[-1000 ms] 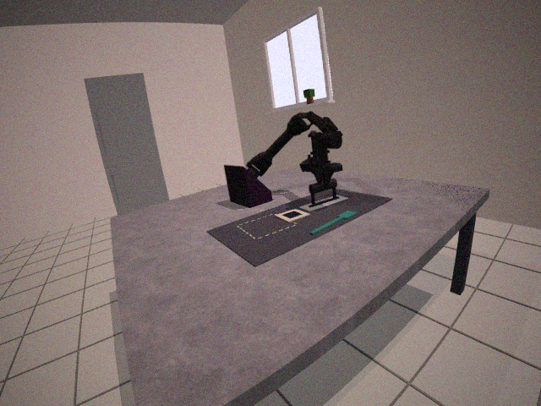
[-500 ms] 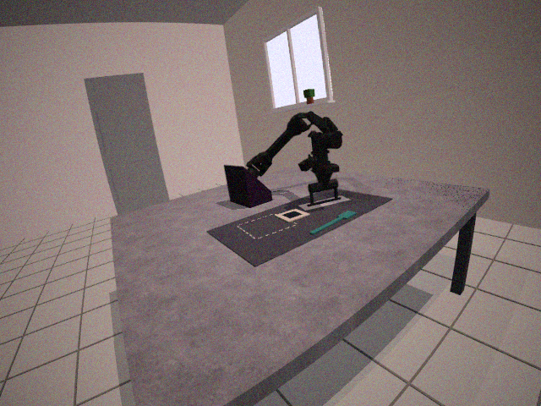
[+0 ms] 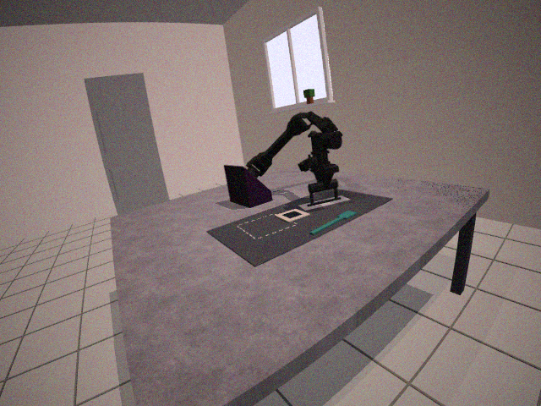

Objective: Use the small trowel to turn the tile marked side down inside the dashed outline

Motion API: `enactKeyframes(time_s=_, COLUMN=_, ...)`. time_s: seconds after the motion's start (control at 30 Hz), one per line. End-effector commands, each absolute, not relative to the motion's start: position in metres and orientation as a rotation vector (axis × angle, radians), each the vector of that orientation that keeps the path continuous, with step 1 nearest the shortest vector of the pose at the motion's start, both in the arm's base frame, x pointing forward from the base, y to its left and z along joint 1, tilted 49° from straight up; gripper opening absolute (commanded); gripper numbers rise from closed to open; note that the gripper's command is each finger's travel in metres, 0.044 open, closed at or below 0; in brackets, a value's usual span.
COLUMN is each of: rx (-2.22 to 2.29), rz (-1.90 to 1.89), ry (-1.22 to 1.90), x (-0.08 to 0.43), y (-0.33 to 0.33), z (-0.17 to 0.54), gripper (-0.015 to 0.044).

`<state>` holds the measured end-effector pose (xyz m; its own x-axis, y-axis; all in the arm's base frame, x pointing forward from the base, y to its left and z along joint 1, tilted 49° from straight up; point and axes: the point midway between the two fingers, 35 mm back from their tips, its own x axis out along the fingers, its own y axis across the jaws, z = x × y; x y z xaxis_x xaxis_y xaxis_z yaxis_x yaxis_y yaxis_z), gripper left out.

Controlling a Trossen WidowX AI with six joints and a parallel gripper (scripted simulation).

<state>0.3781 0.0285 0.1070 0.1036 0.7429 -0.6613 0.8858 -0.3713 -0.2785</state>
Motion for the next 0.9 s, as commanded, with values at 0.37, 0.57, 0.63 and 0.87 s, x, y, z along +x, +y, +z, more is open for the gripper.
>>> enactKeyframes(time_s=0.37, rx=2.189, rz=-1.130, ry=1.640, x=0.373, y=-0.003, z=0.135, gripper=0.0270)
enactKeyframes(time_s=0.57, rx=2.189, rz=-1.130, ry=1.640, x=0.373, y=-0.005, z=0.136, gripper=0.0270)
enactKeyframes(time_s=0.63, rx=2.203, rz=-1.128, ry=1.633, x=0.373, y=-0.008, z=0.139, gripper=0.0300)
enactKeyframes(time_s=0.87, rx=2.186, rz=-1.103, ry=1.630, x=0.372, y=-0.013, z=0.143, gripper=0.0300)
